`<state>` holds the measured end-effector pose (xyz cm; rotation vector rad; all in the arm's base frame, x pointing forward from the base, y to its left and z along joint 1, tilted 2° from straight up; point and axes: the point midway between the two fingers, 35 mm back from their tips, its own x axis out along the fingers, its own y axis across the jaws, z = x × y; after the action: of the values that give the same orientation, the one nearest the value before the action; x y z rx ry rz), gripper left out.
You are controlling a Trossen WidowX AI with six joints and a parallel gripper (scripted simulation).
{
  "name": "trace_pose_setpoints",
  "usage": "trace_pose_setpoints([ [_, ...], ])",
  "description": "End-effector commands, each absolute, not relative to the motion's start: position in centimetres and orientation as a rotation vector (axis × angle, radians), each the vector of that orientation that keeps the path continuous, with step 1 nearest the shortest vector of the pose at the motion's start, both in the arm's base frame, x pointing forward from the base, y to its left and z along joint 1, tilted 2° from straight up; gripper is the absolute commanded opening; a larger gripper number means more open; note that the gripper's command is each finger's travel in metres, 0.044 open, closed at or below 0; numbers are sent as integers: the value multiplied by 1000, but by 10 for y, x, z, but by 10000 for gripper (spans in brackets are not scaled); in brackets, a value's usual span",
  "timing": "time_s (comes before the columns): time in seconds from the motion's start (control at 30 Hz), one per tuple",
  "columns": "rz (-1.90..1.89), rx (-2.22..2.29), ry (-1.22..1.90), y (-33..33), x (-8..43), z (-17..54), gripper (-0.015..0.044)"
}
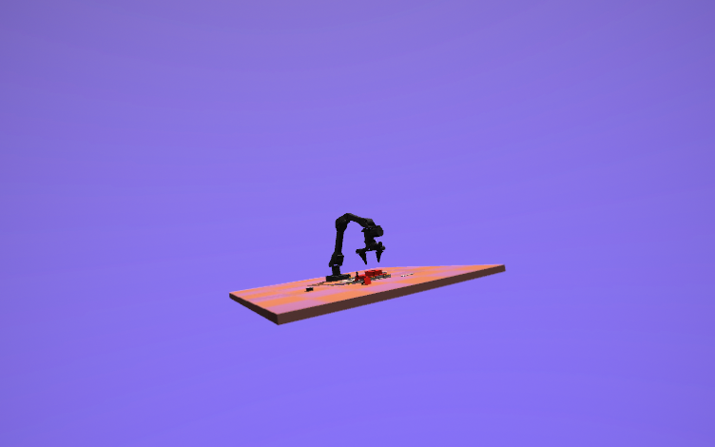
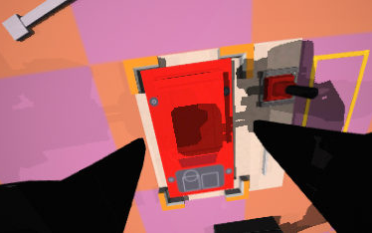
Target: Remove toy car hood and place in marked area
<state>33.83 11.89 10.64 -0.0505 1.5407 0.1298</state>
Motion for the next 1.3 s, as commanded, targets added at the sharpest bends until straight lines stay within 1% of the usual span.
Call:
trace_pose_setpoints([
  [0.0, 129, -58, 1545, 118, 338, 100, 440],
  [1.27, 129, -58, 1545, 120, 336, 67, 440],
])
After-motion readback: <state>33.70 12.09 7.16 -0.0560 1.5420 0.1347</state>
